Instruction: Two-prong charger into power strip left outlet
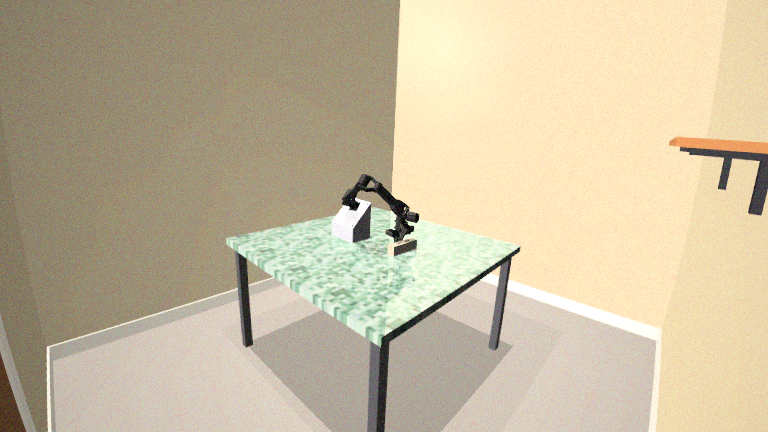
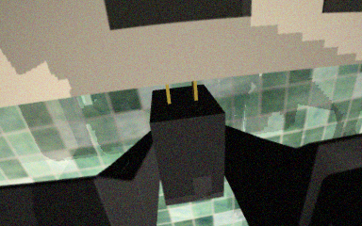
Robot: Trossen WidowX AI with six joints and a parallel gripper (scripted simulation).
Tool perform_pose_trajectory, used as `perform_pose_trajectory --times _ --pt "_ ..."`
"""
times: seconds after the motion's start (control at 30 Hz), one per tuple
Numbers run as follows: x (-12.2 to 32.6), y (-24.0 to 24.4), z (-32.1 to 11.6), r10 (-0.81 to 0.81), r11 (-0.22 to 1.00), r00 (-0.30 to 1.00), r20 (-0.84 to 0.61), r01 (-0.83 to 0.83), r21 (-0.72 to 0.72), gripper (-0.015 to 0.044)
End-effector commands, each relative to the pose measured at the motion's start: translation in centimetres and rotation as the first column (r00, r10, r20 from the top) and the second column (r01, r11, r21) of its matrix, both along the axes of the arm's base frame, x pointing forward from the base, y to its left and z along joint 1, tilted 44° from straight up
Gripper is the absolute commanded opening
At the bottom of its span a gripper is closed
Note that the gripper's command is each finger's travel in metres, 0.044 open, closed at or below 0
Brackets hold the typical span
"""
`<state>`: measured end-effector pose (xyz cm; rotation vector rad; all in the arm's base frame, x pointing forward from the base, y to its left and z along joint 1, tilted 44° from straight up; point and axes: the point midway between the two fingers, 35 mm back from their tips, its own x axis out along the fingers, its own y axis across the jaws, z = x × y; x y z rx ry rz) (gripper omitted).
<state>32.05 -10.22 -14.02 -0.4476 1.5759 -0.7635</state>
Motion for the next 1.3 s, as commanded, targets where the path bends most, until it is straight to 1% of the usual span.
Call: perform_pose_trajectory --times 0.0,1.27 --pt "0.1 0.0 0.0 -0.001 1.0 1.0 0.0 0.001 0.001 0.0" --pt "1.1 -0.2 0.1 -0.001 1.0 1.0 0.0 0.001 0.001 0.0"
